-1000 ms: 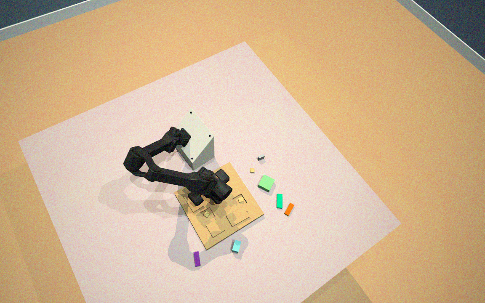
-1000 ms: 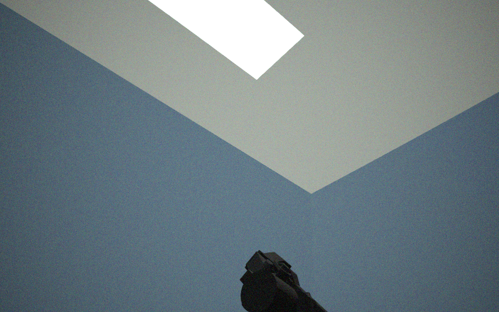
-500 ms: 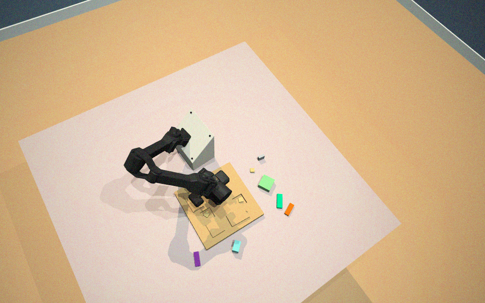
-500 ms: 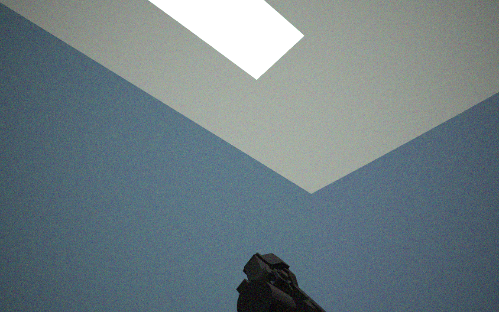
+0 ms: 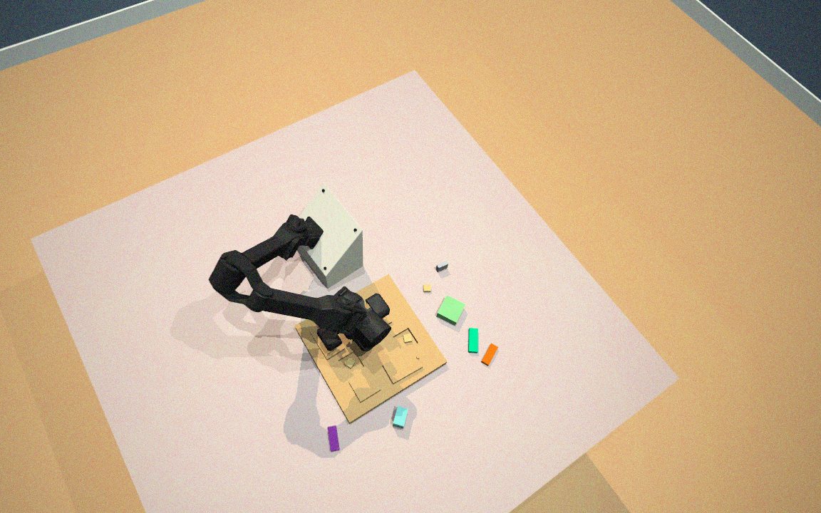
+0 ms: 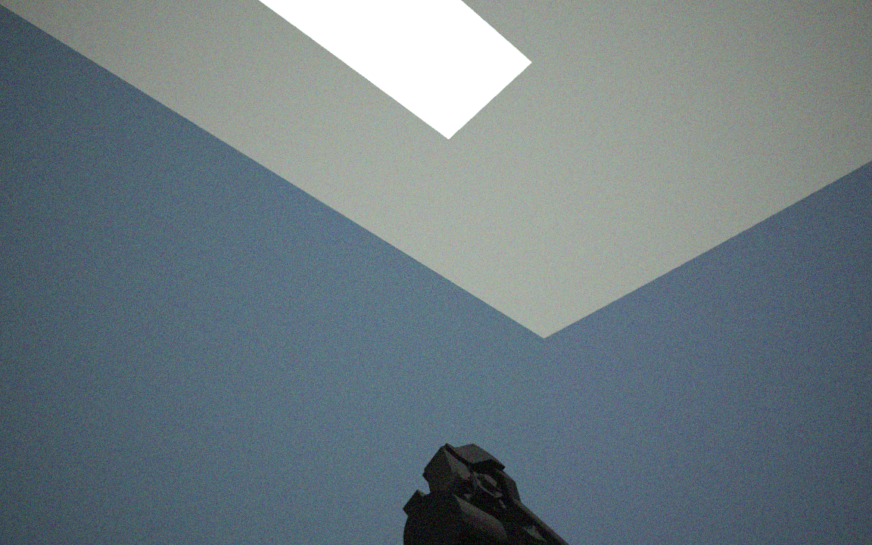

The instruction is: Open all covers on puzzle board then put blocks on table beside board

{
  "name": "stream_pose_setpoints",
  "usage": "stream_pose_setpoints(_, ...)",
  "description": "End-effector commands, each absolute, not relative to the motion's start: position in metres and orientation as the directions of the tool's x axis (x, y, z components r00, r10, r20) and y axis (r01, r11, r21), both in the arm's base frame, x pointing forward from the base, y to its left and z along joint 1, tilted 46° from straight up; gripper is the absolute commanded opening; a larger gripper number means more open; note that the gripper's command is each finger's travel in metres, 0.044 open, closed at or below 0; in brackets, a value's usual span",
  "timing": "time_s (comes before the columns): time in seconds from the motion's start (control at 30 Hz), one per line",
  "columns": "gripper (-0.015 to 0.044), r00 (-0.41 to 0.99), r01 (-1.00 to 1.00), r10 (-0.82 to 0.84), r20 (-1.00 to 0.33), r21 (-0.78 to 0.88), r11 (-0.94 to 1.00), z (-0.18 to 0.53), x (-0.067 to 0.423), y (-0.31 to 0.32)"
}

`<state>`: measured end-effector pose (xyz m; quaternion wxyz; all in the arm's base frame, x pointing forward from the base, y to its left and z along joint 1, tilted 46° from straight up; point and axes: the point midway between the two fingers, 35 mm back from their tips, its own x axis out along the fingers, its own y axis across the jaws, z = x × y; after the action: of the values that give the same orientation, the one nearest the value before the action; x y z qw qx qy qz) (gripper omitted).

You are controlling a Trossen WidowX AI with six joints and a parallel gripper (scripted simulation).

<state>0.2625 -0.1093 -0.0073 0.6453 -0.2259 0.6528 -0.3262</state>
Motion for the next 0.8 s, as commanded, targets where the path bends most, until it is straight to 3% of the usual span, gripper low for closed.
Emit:
stream_pose_setpoints(0.0, 0.0, -0.066, 0.394, -0.719, -0.692, -0.68, 0.618, -0.0068, 0.2632, -0.1122)
stream_pose_setpoints(0.23, 0.0, -0.066, 0.873, -0.719, -0.692, -0.389, 0.295, -0.0064, 0.2635, -0.1127)
stream_pose_setpoints(0.43, 0.0, -0.066, 0.998, -0.719, -0.692, -0.052, -0.042, -0.0057, 0.2639, -0.1134)
stream_pose_setpoints(0.77, 0.0, -0.066, 0.998, -0.719, -0.692, -0.041, -0.052, -0.0051, 0.2645, -0.114)
